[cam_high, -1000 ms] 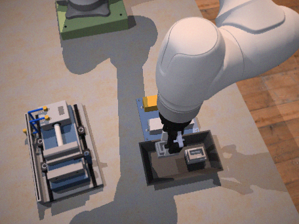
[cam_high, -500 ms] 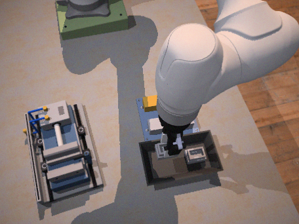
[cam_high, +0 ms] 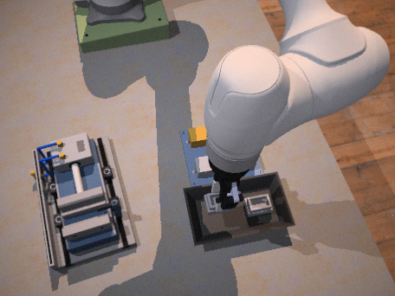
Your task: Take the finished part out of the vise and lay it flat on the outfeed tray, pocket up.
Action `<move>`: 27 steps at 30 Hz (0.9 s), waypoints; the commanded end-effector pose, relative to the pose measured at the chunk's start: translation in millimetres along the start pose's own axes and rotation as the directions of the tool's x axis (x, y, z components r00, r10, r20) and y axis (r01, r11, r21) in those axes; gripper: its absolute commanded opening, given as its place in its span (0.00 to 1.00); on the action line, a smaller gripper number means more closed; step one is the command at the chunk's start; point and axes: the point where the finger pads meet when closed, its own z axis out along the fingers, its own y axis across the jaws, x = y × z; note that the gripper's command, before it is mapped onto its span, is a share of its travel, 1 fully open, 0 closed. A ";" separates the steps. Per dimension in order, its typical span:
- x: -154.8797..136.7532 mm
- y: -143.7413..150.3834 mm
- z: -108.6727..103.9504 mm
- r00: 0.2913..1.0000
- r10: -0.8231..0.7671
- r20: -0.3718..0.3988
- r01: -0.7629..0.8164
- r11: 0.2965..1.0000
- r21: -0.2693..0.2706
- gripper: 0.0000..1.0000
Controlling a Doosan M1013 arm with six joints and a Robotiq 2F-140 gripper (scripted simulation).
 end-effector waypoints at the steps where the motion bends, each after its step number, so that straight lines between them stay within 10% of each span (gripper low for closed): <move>1: 0.0 0.0 6.3 1.000 0.000 0.000 0.000 1.000 0.000 0.00; 27: 0.0 -0.1 46.7 1.000 0.000 0.000 0.000 1.000 0.000 0.00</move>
